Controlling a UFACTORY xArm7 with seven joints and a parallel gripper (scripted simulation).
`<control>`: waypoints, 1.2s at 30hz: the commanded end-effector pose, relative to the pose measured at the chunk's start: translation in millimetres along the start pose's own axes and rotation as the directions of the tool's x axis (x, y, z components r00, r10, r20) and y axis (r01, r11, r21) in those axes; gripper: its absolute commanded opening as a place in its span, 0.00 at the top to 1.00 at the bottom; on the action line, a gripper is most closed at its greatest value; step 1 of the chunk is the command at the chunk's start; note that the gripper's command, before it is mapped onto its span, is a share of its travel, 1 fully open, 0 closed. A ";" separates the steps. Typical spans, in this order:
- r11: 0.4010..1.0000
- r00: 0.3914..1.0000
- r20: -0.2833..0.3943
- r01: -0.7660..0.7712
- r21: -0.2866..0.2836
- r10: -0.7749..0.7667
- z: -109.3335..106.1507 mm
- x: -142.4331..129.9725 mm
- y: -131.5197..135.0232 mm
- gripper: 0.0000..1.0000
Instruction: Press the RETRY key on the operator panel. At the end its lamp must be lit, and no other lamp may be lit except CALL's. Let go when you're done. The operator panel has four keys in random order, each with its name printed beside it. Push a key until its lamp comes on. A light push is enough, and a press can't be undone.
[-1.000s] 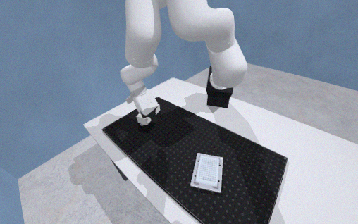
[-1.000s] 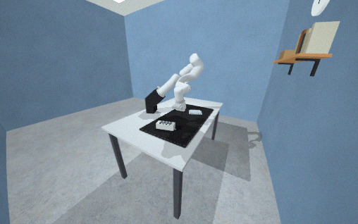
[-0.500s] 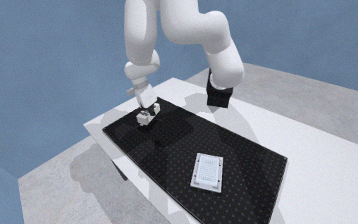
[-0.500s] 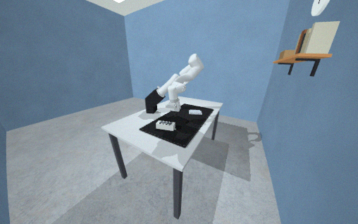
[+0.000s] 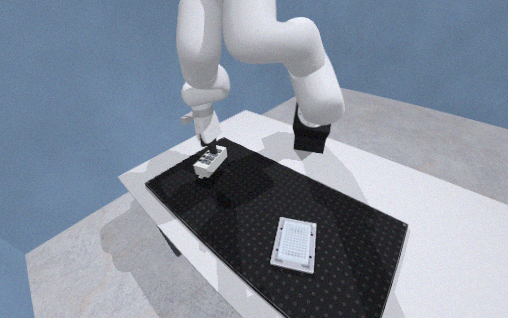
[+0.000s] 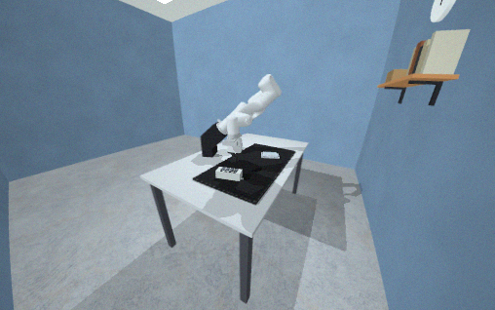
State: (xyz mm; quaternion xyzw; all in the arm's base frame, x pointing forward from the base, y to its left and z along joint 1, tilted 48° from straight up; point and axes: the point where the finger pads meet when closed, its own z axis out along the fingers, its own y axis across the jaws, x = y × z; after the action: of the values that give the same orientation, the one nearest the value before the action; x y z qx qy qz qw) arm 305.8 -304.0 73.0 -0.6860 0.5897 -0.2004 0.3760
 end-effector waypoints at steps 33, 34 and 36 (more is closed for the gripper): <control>0.999 0.995 -0.092 0.046 -0.024 -0.048 10.5 31.8 29.7 1.00; 0.999 0.995 -0.092 0.046 -0.024 -0.048 10.4 31.8 29.7 1.00; 0.999 0.995 -0.092 0.046 -0.024 -0.048 10.5 31.8 29.7 1.00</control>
State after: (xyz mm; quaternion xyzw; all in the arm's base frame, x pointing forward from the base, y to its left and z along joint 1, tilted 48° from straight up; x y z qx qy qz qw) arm 301.7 -330.4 38.2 -0.6942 0.5916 -0.2329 0.3374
